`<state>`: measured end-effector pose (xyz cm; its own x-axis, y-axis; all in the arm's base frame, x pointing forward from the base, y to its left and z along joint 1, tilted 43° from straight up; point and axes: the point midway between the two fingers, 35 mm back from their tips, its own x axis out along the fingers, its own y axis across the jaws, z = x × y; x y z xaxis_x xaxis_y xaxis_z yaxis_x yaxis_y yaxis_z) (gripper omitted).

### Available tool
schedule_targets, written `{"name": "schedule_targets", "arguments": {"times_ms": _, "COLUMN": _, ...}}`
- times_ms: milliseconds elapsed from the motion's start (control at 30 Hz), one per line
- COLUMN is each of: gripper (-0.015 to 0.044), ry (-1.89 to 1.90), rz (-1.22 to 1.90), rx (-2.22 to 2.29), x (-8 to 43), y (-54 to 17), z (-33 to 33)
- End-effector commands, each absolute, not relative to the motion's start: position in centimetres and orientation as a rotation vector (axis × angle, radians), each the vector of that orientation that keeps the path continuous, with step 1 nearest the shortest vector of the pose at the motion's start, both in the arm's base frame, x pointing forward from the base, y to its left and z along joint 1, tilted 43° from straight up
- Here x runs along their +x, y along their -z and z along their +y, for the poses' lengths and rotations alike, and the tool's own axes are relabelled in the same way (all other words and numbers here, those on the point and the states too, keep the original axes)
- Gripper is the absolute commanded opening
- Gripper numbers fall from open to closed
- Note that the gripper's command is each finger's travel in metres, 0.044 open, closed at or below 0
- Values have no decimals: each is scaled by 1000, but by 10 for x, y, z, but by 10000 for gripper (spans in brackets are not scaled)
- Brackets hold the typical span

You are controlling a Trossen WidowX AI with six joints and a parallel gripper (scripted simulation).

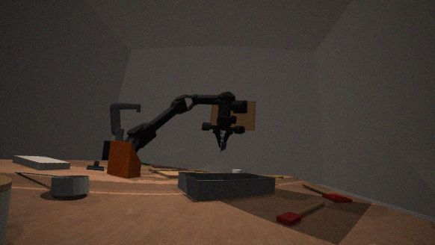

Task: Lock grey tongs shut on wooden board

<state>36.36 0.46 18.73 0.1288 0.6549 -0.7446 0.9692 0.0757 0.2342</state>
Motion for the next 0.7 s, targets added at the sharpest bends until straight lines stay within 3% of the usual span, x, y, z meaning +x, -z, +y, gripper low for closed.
{"name": "schedule_targets", "arguments": {"times_ms": 0, "gripper": -150, "ry": 606, "rz": 1599, "rx": 1730, "x": 354, "y": -202, "z": 22}}
{"name": "schedule_targets", "arguments": {"times_ms": 300, "gripper": -150, "ry": 745, "rz": 1595, "rx": 1853, "x": 334, "y": -224, "z": 50}}
{"name": "schedule_targets", "arguments": {"times_ms": 667, "gripper": -150, "ry": 619, "rz": 1603, "rx": 1753, "x": 331, "y": -227, "z": 55}}
